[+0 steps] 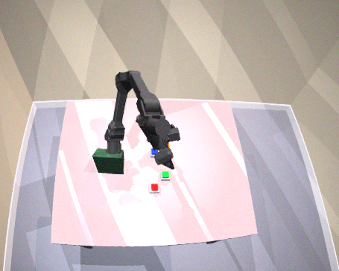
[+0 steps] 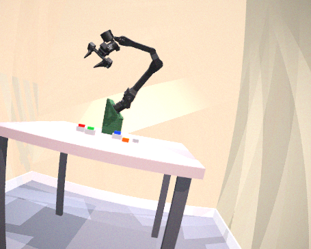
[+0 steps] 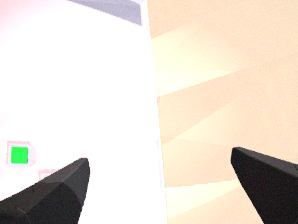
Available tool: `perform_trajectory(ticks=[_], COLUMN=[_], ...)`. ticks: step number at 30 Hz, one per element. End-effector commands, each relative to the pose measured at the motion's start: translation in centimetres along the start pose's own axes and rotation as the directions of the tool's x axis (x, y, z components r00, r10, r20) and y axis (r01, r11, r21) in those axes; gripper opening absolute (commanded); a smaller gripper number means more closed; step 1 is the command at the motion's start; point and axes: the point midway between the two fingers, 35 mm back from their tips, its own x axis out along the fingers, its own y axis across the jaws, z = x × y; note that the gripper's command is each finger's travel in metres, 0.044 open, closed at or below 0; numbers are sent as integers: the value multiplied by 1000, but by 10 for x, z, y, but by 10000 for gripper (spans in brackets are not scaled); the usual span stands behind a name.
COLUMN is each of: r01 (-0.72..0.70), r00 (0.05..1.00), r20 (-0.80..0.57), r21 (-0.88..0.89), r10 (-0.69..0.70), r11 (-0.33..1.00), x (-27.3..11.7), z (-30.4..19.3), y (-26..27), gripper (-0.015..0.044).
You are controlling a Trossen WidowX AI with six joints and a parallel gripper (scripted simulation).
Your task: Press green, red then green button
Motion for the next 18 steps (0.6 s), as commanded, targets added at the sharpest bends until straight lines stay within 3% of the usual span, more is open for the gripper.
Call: perform_trajectory(ticks=[1, 6, 11, 18], r01=[-190, -370, -482, -492], r00=[977, 889, 737, 706], r20=[-92, -233, -399, -427], r21=[53, 137, 256, 277], r10=[194, 393, 546, 565], r11=[980, 919, 838, 825], x=[55, 109, 146, 150], z=[-1, -14, -43, -49], y=[49, 114, 185, 196], gripper=[400, 400, 400, 400])
